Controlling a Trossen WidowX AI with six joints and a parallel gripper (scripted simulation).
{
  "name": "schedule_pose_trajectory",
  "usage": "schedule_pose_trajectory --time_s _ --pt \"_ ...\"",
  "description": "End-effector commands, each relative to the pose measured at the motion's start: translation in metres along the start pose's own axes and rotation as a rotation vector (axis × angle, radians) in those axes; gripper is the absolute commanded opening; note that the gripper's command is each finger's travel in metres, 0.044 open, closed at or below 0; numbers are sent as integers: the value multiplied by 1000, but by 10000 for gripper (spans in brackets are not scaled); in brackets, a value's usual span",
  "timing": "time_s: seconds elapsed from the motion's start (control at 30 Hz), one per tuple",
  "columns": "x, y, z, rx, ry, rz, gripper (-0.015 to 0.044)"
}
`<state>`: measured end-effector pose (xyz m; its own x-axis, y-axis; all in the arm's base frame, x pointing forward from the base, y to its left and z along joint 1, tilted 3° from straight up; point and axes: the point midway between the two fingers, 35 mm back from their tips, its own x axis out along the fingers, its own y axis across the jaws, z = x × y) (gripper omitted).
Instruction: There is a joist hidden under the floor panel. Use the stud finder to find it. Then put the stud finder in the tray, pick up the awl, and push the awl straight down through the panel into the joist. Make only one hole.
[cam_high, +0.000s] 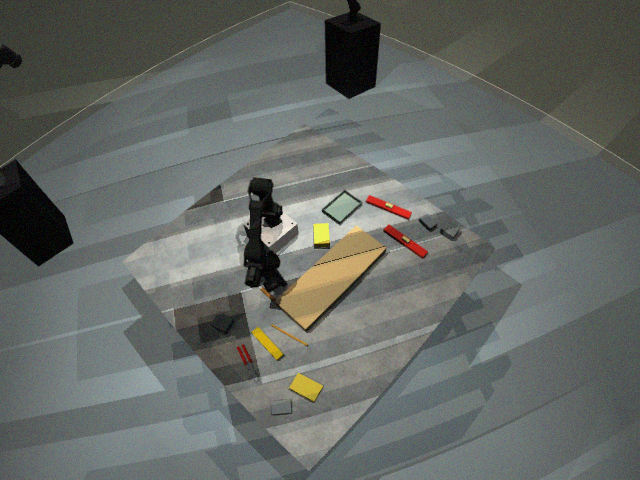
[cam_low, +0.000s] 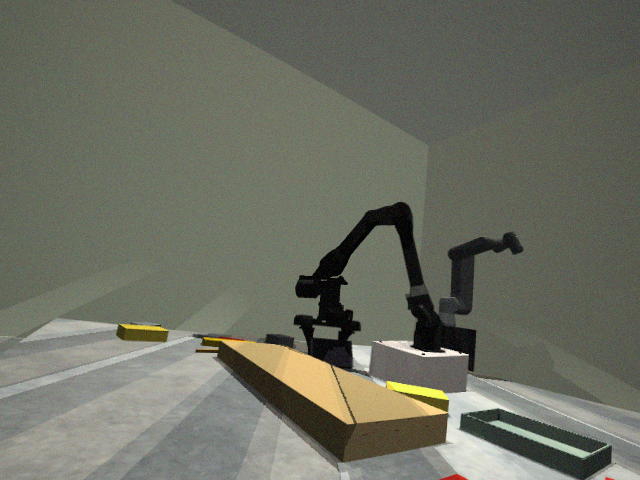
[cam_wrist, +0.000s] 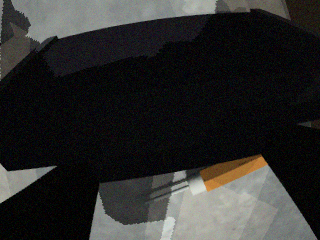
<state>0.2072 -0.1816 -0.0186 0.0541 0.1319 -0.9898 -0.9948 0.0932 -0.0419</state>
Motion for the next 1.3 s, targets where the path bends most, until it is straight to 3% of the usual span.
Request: schedule_pose_trajectory --time_s 0.0,0.1,0.7,1.27 --pt "-10 -4 -1 -1 7 -15 78" --pt "-17 -4 -1 -1 8 -15 0" --pt "-55 -2 4 -1 8 -15 0" --pt "-51 -1 7 2 96 -5 0"
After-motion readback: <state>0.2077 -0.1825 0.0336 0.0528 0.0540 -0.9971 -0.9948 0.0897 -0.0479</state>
